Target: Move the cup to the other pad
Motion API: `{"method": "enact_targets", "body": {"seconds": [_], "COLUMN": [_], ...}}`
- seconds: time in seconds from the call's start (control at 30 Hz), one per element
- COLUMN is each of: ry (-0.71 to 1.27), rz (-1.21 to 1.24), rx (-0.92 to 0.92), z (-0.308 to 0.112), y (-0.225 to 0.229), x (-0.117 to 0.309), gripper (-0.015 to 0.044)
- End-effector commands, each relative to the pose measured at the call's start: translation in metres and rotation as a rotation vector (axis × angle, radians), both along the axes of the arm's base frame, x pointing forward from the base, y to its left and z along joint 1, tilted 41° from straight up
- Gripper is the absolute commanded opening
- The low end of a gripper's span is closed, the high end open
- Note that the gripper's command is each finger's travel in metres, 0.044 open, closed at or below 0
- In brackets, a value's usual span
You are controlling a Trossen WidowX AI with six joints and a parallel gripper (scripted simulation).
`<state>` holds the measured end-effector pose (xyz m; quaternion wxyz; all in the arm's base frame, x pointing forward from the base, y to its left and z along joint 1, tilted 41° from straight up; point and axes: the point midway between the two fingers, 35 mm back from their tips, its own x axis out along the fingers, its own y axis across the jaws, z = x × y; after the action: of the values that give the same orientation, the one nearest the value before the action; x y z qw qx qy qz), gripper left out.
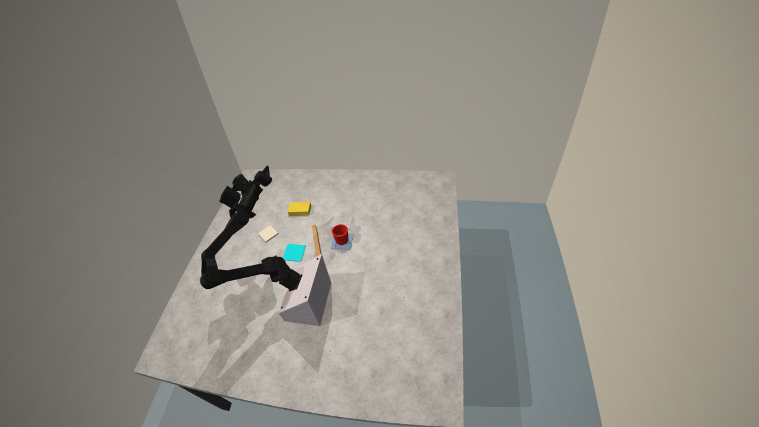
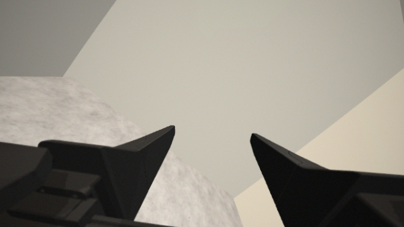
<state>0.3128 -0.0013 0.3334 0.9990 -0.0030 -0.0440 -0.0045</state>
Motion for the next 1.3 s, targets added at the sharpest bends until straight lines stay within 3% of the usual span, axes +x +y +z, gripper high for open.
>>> {"method": "enact_targets", "body": {"seconds": [0.0, 0.3, 0.6, 0.83, 0.97, 1.27], "ry": [0.012, 0.574, 1.005, 1.106, 1.063, 1.050], "rz": [0.000, 0.167, 0.627, 1.073, 1.294, 1.327], "rx": [-0.010, -0.423, -0.607, -0.543, -0.440, -0.418], "z": [-0.002, -0.130, -0.262, -0.335, -0.363, -0.368], "y": [0.000, -0.018, -0.037, -0.041, -0.040, -0.042], "x": [0.002, 0.061, 0.053, 0.018, -0.003, -0.008], "gripper": [0.0374, 0.0148, 0.0148, 0.0148, 0.0148, 0.0148]}}
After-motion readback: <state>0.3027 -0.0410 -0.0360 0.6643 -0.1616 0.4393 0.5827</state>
